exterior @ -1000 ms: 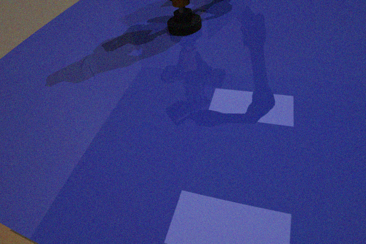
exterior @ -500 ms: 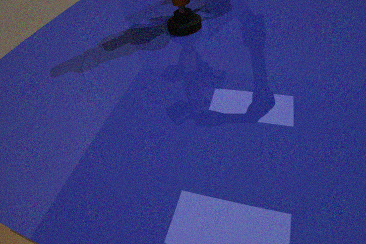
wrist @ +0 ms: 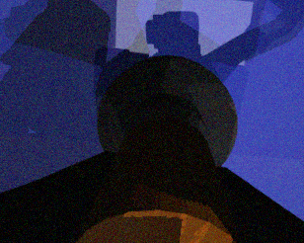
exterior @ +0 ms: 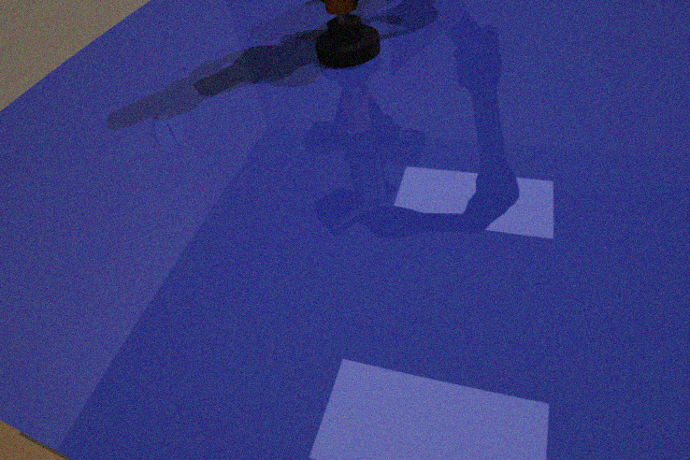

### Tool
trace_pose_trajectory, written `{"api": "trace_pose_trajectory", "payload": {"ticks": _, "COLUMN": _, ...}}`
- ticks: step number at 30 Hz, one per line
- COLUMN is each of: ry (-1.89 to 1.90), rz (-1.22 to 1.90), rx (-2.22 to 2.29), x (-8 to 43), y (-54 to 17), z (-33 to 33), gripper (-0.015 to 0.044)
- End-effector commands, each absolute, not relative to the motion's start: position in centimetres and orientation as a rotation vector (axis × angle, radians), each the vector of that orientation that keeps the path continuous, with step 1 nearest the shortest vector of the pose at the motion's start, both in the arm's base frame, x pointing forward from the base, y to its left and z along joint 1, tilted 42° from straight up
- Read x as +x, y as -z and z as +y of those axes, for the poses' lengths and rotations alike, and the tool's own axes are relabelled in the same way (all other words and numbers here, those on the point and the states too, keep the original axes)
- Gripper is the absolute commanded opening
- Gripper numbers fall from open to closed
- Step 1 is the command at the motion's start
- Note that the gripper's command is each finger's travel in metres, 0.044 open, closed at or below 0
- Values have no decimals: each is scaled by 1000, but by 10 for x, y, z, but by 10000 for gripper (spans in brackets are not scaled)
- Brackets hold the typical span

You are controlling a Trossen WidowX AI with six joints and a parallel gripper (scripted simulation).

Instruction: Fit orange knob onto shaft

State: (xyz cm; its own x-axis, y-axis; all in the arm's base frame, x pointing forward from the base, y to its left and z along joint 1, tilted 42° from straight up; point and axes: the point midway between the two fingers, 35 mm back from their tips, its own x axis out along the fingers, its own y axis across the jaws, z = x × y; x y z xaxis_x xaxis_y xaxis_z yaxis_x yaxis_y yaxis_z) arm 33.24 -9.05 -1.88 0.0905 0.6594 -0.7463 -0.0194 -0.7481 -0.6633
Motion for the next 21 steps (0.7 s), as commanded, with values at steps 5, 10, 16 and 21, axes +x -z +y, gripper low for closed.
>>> {"api": "trace_pose_trajectory", "payload": {"ticks": 5, "ry": -1707, "rz": -640, "rx": -1866, "x": 332, "y": 19, "z": -90, "gripper": 0}}
{"api": "trace_pose_trajectory", "payload": {"ticks": 10, "ry": -1707, "rz": -637, "rx": -1864, "x": 332, "y": 20, "z": -90, "gripper": 0}}
{"api": "trace_pose_trajectory", "payload": {"ticks": 16, "ry": -1708, "rz": -592, "rx": -1832, "x": 333, "y": 20, "z": -90, "gripper": 0}}
{"api": "trace_pose_trajectory", "payload": {"ticks": 21, "ry": -1707, "rz": -612, "rx": -1846, "x": 335, "y": 22, "z": -88, "gripper": 0}}
